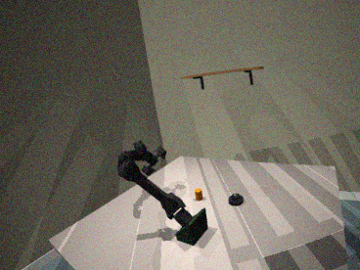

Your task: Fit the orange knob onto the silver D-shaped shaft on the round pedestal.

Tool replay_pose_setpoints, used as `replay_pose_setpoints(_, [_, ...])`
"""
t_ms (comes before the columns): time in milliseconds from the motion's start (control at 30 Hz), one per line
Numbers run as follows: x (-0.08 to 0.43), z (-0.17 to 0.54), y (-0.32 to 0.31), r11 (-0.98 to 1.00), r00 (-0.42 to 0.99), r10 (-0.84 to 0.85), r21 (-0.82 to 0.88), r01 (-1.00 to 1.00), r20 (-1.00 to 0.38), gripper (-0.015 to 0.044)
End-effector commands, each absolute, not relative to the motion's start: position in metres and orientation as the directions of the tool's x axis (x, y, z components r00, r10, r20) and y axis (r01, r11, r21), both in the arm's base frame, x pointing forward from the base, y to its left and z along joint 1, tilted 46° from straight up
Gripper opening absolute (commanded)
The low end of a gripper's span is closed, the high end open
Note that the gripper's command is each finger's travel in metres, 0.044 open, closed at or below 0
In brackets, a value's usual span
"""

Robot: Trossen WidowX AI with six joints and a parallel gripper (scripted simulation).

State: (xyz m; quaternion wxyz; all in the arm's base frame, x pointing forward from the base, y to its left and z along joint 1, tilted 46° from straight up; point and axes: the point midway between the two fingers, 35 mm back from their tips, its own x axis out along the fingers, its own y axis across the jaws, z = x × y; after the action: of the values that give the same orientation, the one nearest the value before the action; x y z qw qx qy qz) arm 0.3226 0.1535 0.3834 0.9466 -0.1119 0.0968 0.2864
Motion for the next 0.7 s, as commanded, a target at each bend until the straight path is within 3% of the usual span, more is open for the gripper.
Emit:
replay_pose_setpoints(0, [0.342, 0.335, 0.131, 0.862, 0.765, 0.482, 0.073, -0.502, -0.426, 0.0440])
replay_pose_setpoints(200, [0.350, 0.255, 0.085, 0.881, 0.584, 0.445, 0.447, -0.152, -0.679, 0.0440])
replay_pose_setpoints(333, [0.338, 0.205, 0.048, 0.750, 0.397, 0.471, 0.595, 0.289, -0.787, 0.0440])
replay_pose_setpoints(433, [0.321, 0.178, 0.023, 0.538, 0.264, 0.533, 0.563, 0.627, -0.804, 0.0440])
replay_pose_setpoints(533, [0.304, 0.161, 0.002, 0.256, 0.164, 0.622, 0.398, 0.881, -0.765, 0.0440])
replay_pose_setpoints(667, [0.286, 0.150, -0.016, 0.015, 0.120, 0.704, 0.184, 0.983, -0.700, 0.0440])
